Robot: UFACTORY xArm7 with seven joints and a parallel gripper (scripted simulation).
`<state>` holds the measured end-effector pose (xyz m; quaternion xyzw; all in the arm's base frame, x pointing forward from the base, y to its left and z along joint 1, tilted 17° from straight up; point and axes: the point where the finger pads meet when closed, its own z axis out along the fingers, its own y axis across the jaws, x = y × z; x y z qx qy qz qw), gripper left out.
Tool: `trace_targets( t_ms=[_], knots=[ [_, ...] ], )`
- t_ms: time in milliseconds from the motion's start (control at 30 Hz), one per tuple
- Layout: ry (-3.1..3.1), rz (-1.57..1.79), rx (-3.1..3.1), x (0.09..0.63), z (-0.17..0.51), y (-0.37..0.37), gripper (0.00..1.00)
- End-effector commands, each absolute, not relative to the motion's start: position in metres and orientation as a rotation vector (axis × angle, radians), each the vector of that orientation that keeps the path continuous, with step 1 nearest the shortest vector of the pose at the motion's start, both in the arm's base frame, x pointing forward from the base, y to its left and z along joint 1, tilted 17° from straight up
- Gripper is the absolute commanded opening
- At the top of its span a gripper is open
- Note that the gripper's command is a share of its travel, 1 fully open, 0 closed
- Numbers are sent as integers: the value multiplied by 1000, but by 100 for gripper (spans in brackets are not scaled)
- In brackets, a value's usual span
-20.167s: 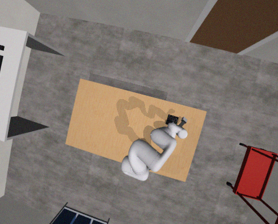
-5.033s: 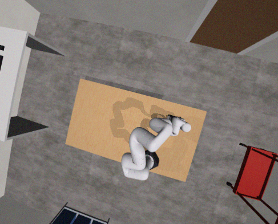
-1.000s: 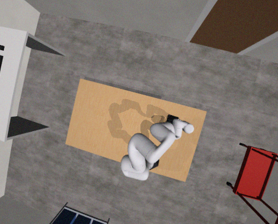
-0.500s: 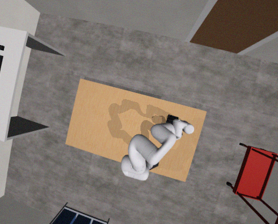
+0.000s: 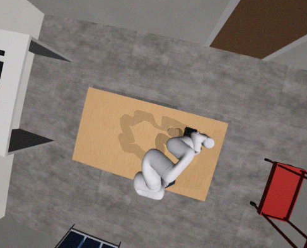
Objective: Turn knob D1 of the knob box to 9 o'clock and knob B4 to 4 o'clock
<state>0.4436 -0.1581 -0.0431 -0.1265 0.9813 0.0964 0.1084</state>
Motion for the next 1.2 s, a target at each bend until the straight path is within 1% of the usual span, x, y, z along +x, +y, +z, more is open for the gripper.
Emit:
trace_targets(
  t_ms=[0,1167],
  knots=[
    [2884,280,-370,445,-42,-160,19],
    [2884,280,-370,446,-48,-158,19]
  ],
)
